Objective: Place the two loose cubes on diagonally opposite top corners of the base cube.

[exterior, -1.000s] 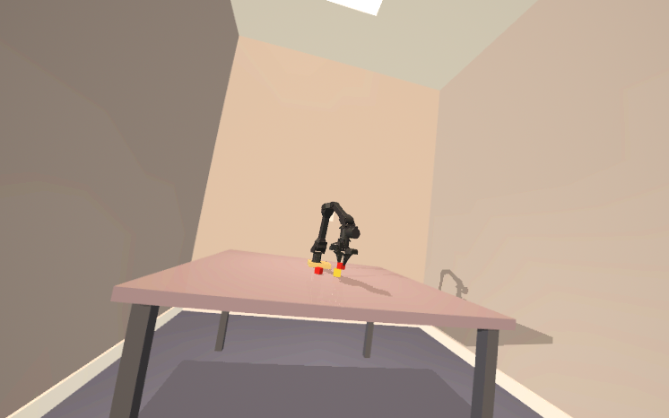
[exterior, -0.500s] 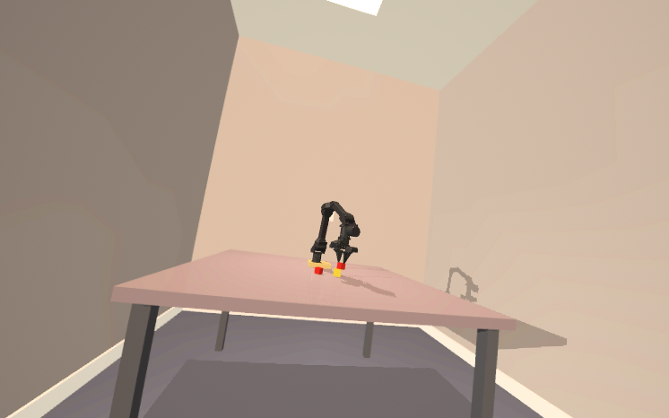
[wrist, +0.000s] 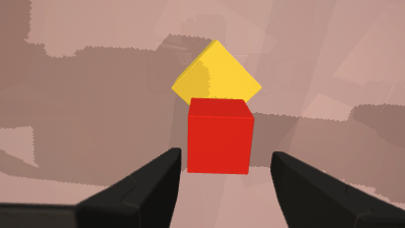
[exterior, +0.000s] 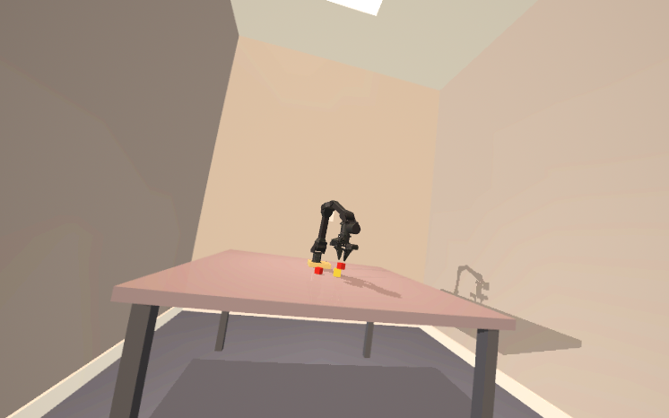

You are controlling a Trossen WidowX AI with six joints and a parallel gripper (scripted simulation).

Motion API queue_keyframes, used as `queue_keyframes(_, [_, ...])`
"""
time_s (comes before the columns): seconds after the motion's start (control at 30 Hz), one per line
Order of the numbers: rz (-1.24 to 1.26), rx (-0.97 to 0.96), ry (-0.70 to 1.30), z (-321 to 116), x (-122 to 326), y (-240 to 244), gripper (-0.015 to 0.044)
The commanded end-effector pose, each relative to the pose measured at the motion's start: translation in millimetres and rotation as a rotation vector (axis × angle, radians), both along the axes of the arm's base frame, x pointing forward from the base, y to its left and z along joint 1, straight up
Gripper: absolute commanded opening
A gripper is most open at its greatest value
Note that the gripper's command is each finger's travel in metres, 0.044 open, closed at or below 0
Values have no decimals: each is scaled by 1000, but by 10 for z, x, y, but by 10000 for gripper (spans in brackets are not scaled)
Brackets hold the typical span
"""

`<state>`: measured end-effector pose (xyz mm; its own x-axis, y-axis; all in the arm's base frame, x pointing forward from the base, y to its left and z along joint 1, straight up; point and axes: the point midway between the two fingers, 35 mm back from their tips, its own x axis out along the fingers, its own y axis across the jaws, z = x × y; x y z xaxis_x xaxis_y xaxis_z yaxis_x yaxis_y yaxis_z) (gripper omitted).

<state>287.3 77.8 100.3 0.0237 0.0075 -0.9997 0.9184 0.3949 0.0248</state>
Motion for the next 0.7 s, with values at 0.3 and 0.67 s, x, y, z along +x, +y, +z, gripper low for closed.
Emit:
queue_keyframes(0.3, [158, -4, -5, 54, 11, -104, 265])
queue_keyframes(0.67, [657, -20, -10, 151, 7, -432, 265])
